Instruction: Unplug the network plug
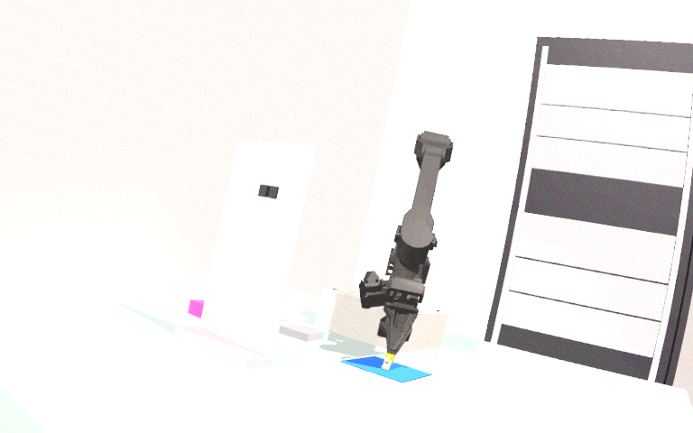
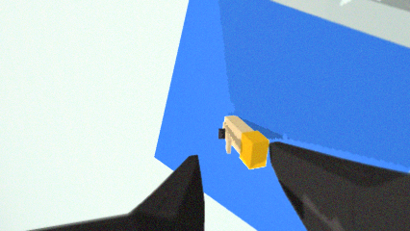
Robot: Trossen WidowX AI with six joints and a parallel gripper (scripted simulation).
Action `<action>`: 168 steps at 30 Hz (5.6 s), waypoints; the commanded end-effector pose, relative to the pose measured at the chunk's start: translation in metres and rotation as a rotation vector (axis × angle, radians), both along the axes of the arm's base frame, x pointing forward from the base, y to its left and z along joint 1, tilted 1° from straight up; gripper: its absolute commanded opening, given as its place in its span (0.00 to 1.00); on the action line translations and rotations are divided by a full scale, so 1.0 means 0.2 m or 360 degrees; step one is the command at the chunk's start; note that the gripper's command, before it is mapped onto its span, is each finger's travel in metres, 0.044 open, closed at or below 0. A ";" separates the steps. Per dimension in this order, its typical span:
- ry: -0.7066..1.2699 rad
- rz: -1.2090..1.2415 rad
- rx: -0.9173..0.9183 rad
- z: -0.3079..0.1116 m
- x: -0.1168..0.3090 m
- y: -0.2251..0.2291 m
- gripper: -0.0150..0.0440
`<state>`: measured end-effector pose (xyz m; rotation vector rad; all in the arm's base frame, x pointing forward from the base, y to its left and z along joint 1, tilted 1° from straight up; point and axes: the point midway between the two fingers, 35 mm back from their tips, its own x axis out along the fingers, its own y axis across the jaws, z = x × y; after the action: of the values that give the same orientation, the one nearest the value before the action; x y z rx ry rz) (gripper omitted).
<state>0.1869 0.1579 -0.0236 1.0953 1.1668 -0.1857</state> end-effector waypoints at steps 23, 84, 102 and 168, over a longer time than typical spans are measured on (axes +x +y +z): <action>-0.0001 -0.0001 -0.0001 0.06 -0.03 -0.03 0.52; -0.0002 -0.0004 -0.0002 0.38 -0.02 -0.04 0.52; -0.0001 -0.0005 -0.0002 0.49 -0.05 -0.06 0.52; -0.0001 -0.0005 -0.0003 1.01 -0.05 -0.09 1.00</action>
<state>0.1766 0.1402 0.1782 1.0989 1.1593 -0.1945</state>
